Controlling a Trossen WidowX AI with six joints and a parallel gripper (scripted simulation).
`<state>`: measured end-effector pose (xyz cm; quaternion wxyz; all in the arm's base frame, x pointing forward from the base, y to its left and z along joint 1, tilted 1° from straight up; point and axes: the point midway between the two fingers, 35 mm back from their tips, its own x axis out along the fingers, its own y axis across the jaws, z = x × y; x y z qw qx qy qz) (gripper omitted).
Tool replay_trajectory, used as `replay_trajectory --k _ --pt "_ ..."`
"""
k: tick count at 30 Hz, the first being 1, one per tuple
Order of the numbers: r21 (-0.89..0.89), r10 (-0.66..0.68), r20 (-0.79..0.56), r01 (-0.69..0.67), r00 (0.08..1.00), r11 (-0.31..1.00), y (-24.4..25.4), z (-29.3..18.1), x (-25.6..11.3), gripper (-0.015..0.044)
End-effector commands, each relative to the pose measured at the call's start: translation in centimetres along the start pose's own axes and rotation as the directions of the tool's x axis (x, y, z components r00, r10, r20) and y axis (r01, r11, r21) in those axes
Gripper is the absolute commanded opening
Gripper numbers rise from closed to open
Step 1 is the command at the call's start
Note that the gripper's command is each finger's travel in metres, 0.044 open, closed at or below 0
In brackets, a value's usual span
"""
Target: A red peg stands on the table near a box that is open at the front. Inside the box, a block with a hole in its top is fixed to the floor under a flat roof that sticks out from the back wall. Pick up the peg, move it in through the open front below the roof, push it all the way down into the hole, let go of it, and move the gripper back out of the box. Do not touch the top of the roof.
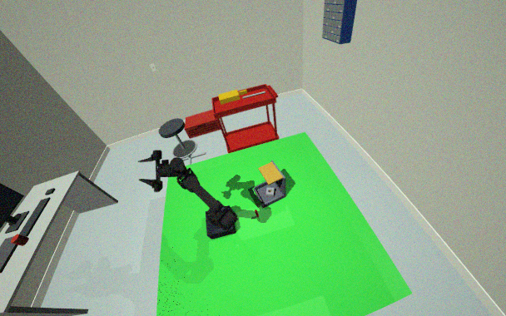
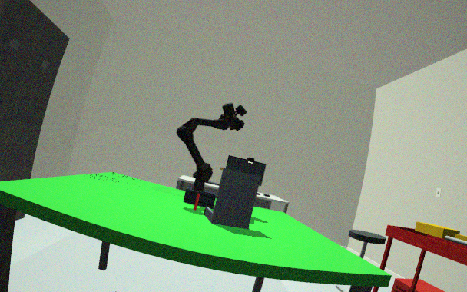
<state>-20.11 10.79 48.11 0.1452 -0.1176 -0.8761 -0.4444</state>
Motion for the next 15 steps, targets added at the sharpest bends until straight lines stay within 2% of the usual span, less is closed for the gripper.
replay_trajectory --k 1,2,15 --pt "-0.005 0.002 0.003 -0.002 1.000 1.000 0.0 0.1 0.0 0.0426" --pt "-0.018 0.007 0.010 -0.007 1.000 1.000 0.1 0.3 -0.1 0.0440" --pt "-0.374 0.140 0.208 -0.053 0.968 0.926 1.8 5.2 -2.0 0.0440"
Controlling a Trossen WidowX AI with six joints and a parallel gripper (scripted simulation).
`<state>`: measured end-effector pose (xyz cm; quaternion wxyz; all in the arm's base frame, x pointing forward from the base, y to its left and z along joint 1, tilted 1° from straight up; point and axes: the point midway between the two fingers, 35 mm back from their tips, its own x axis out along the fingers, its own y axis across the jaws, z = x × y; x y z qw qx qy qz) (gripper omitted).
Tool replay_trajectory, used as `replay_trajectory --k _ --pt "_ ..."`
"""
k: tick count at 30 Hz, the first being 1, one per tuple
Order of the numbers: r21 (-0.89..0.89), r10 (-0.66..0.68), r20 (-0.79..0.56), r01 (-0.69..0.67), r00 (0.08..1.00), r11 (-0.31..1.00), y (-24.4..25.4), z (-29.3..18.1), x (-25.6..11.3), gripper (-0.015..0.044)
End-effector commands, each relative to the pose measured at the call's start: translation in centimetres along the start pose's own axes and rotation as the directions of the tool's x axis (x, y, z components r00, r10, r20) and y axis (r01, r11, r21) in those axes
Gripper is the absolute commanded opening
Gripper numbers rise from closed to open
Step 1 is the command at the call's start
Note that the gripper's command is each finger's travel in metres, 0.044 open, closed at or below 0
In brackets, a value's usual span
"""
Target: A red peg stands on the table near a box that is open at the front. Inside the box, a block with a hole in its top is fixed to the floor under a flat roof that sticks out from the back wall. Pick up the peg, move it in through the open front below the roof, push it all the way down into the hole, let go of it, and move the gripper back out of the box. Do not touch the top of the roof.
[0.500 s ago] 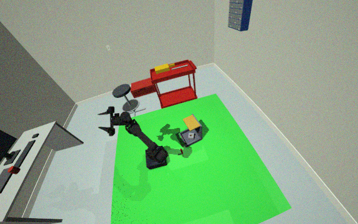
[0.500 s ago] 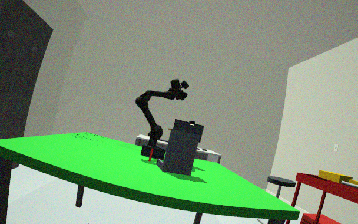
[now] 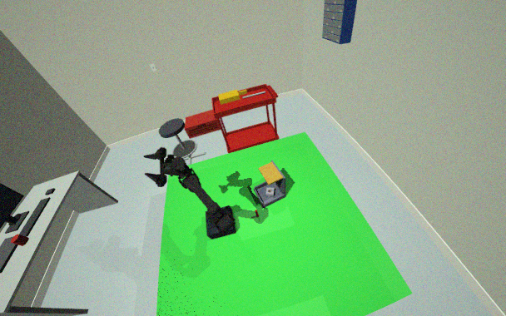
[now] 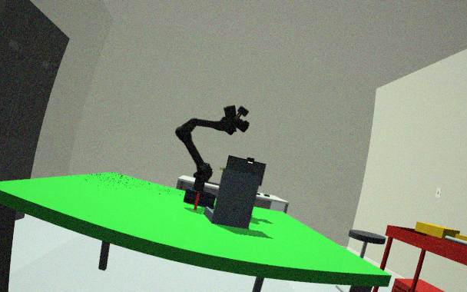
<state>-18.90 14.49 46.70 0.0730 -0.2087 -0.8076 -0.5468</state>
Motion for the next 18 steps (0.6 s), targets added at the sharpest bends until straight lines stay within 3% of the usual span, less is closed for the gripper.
replay_trajectory --k 1,18 --pt "-0.121 0.024 0.086 -0.014 0.996 0.993 0.0 2.1 -0.5 0.0440" --pt "-0.542 0.120 0.382 0.117 0.916 0.832 0.5 9.0 -3.8 0.0440"
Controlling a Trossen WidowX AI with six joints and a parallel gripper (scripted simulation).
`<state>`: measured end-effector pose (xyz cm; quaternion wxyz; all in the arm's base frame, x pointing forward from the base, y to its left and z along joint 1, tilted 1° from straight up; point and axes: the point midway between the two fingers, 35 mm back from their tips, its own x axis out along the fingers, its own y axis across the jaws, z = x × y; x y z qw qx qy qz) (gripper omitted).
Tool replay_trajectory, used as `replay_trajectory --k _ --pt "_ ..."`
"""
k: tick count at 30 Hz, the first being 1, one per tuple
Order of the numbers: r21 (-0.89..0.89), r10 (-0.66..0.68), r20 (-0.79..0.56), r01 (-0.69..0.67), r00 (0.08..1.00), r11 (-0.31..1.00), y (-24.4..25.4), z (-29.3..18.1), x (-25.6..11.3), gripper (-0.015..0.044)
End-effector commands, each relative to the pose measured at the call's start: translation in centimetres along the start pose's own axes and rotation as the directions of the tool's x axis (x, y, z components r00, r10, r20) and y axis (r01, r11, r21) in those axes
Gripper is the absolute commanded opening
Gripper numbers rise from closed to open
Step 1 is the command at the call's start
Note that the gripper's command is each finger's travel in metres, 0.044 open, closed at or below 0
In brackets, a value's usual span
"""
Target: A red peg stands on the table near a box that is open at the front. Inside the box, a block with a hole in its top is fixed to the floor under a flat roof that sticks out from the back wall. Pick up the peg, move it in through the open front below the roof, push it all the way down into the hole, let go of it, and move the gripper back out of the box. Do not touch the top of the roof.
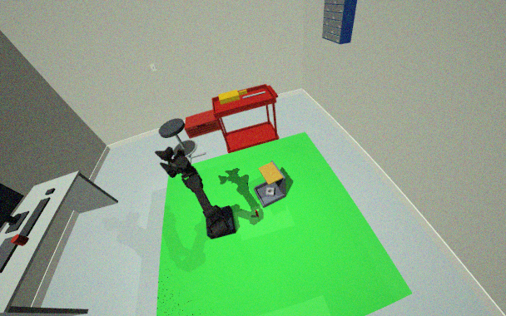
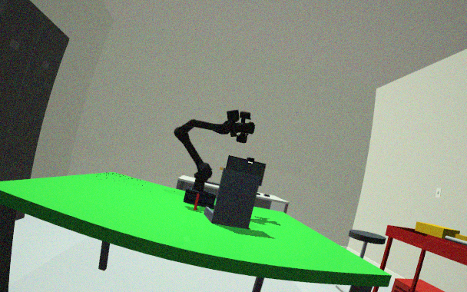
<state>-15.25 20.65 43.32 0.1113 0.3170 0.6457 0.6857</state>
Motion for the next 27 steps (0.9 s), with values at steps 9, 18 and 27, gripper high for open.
replay_trajectory --k 9,18,27 --pt "-0.322 -0.051 0.247 0.131 0.968 0.938 -2.5 5.3 -1.8 0.0440" --pt "-0.503 -0.080 0.405 0.295 0.911 0.812 -4.0 8.7 -3.7 0.0440" --pt "-0.609 -0.107 0.551 0.487 0.827 0.626 -5.4 11.9 -6.1 0.0440"
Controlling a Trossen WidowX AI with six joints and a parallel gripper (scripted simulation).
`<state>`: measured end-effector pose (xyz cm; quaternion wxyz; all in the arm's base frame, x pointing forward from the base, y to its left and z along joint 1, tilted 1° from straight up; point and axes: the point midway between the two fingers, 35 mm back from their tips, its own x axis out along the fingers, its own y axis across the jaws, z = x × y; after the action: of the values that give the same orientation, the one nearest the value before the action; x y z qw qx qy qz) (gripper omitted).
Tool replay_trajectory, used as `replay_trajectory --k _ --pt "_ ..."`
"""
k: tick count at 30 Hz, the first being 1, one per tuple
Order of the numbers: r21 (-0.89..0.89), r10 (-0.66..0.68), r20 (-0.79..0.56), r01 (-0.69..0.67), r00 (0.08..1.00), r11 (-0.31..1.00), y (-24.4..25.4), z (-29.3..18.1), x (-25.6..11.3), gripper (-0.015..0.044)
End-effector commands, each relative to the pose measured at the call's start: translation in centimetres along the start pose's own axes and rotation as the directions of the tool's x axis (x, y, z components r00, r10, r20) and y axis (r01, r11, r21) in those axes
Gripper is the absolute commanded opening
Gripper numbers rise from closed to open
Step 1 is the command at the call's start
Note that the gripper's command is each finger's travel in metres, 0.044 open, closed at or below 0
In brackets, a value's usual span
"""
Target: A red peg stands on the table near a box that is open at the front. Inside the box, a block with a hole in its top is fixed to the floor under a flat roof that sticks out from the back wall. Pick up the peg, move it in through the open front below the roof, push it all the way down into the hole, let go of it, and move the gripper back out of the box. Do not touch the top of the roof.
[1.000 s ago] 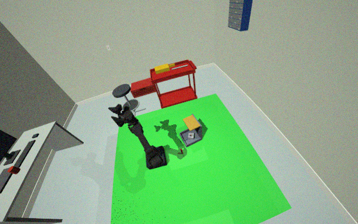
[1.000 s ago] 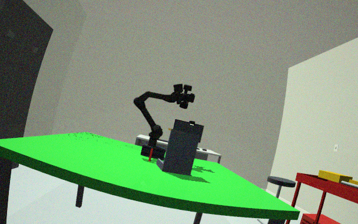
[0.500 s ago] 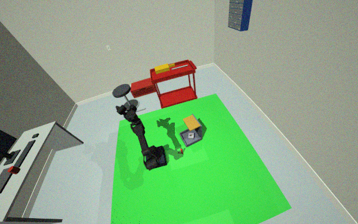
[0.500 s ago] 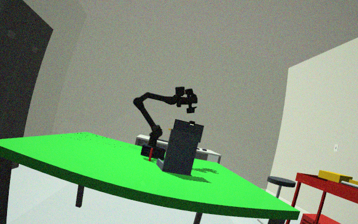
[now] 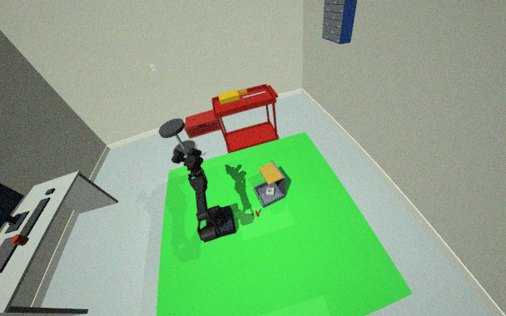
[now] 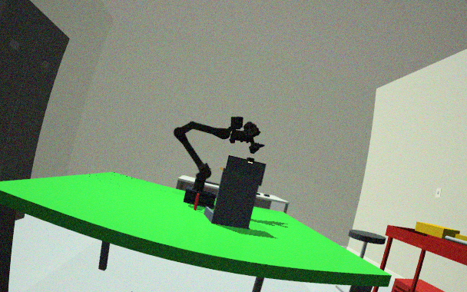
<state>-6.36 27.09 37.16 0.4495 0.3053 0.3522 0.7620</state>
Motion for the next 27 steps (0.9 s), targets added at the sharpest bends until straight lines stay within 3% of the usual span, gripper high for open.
replay_trajectory --k 1,13,27 --pt "-0.123 -0.078 0.049 0.084 0.996 0.989 -2.2 0.7 -0.3 0.0440" --pt "-0.420 -0.260 0.178 0.313 0.949 0.852 -7.2 2.9 -1.9 0.0440" --pt "-0.665 -0.458 0.313 0.536 0.832 0.521 -12.7 5.1 -5.1 0.0440"
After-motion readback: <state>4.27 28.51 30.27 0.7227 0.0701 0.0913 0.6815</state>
